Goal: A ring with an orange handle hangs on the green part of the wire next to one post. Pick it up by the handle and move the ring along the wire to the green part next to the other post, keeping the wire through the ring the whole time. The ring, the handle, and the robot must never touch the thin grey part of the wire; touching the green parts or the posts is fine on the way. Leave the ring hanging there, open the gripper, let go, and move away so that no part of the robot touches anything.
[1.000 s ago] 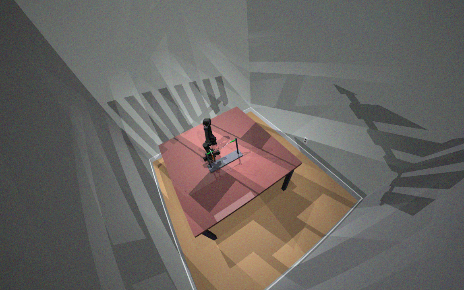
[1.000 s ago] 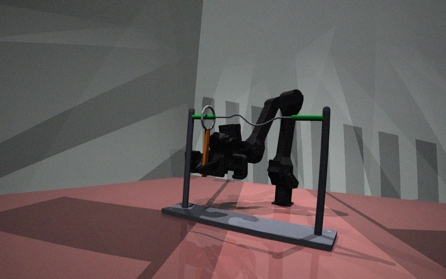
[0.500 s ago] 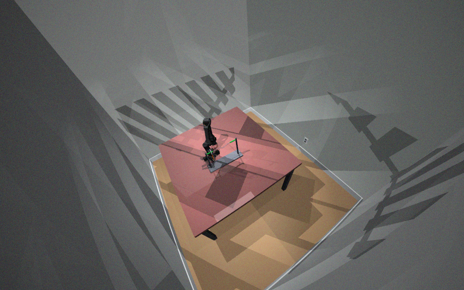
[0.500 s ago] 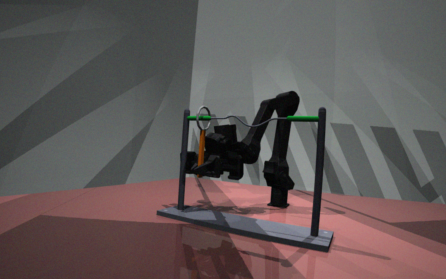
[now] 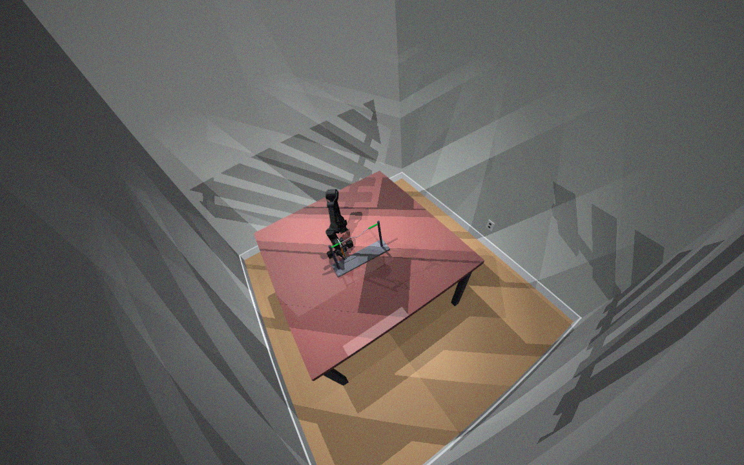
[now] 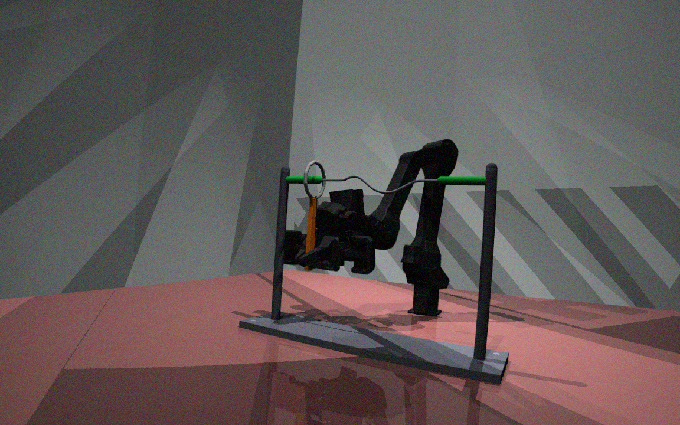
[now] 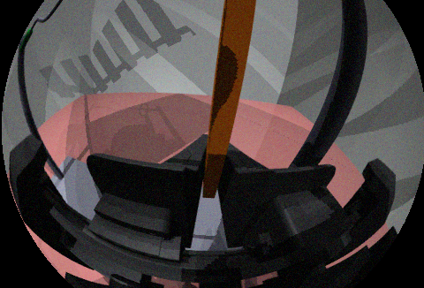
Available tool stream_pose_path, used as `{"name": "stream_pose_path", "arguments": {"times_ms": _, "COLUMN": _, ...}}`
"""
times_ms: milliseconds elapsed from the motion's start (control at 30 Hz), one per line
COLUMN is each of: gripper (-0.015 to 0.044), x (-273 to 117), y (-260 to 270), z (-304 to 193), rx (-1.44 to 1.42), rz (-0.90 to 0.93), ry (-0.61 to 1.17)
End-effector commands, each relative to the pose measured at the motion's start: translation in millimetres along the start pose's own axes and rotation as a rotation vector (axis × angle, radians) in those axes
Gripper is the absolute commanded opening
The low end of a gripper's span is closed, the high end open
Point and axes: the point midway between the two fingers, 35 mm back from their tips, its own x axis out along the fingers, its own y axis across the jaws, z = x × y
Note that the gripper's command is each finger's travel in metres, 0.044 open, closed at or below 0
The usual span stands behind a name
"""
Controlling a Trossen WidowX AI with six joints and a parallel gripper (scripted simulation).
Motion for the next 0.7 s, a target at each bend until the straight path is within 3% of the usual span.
{"name": "stream_pose_path", "arguments": {"times_ms": 0, "gripper": -0.0150, "x": -0.4, "y": 4.2, "z": -0.3, "rx": 0.004, "rz": -0.002, "ry": 0.002}}
{"name": "stream_pose_path", "arguments": {"times_ms": 667, "gripper": -0.0150, "x": 0.1, "y": 24.6, "z": 0.0, "rx": 0.009, "rz": 0.001, "ry": 0.004}}
